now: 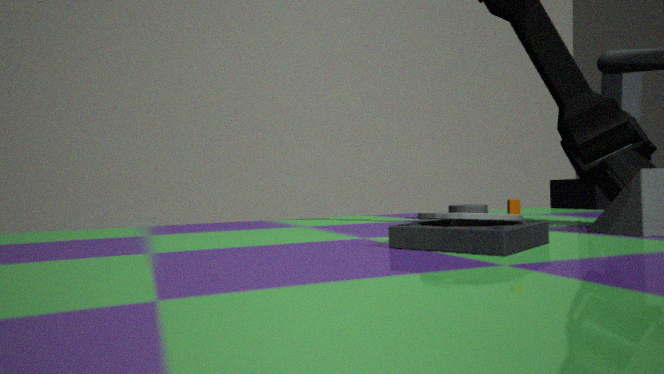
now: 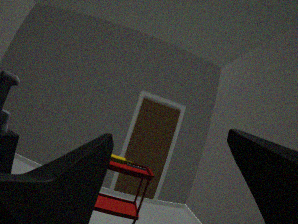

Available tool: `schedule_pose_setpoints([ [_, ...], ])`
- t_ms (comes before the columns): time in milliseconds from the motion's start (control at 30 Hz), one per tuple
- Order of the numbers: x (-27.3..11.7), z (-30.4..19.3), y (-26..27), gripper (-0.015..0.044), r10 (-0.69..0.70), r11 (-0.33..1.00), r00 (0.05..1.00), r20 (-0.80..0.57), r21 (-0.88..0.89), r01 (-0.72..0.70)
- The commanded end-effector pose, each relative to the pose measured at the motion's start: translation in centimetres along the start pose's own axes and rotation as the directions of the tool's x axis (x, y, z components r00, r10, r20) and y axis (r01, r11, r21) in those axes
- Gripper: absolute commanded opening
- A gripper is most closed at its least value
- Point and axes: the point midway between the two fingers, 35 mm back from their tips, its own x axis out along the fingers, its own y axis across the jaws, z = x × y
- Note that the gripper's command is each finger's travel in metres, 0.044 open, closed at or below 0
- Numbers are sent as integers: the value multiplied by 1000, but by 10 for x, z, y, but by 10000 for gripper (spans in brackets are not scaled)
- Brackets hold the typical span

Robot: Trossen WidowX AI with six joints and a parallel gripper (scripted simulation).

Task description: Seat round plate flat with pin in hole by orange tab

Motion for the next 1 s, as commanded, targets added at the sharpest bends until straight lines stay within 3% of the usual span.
schedule_pose_setpoints([
  [0, 0, -4, 0, 374, -3, 1000, 1000, -13, 17, 3],
  [167, -20, -100, 13, 242, -37, 903, 935, -353, 389, 182],
  [300, -37, -140, 26, 137, -23, 820, 869, -495, 488, 300],
  [433, -81, -208, 58, 32, 40, 631, 685, -728, 550, 547],
  [467, -92, -221, 67, 6, 58, 589, 636, -770, 541, 600],
  [567, -115, -243, 84, 0, 96, 514, 536, -839, 503, 695],
  [733, -190, -289, 135, 0, 210, 340, 215, -954, 277, 899],
  [833, -217, -299, 153, 0, 245, 300, 99, -964, 172, 938],
  [967, -286, -311, 196, 0, 310, 245, -191, -931, -116, 963],
])
